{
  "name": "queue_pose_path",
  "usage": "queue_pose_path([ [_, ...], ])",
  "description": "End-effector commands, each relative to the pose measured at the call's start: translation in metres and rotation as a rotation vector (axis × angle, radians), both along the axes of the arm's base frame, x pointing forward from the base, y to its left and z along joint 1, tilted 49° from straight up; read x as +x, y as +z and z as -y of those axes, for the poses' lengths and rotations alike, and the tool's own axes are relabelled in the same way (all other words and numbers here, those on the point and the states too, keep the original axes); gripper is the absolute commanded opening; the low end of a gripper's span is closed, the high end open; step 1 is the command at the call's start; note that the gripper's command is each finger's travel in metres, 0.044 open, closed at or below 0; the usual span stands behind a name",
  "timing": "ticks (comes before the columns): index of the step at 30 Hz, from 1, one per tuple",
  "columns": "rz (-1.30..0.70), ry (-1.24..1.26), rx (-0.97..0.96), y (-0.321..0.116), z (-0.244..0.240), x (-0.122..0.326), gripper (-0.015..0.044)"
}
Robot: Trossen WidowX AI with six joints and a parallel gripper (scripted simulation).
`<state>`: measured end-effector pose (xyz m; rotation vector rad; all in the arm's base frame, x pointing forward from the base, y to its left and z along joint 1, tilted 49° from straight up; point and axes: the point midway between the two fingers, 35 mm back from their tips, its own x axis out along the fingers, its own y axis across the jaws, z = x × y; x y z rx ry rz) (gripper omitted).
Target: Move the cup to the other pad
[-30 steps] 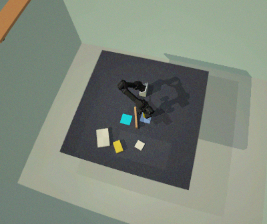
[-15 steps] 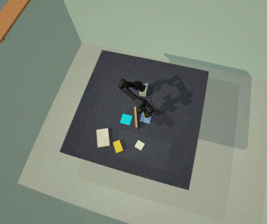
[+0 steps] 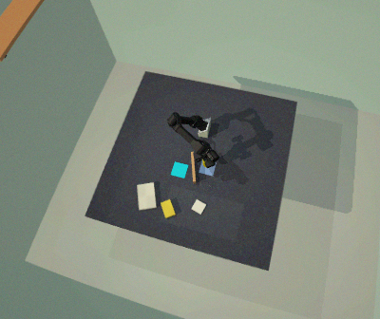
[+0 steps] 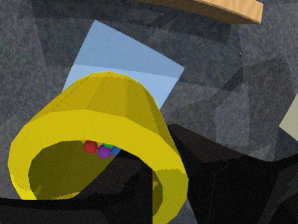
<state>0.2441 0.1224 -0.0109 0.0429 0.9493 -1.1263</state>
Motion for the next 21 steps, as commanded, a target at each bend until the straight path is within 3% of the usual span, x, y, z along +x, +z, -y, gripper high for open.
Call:
queue_pose_path([
  [1, 0.001, 0.003, -0.001, 0.007, 0.005, 0.004, 0.0000],
  [21, 0.002, 0.001, -0.003, 0.051, 0.039, 0.026, 0.0000],
])
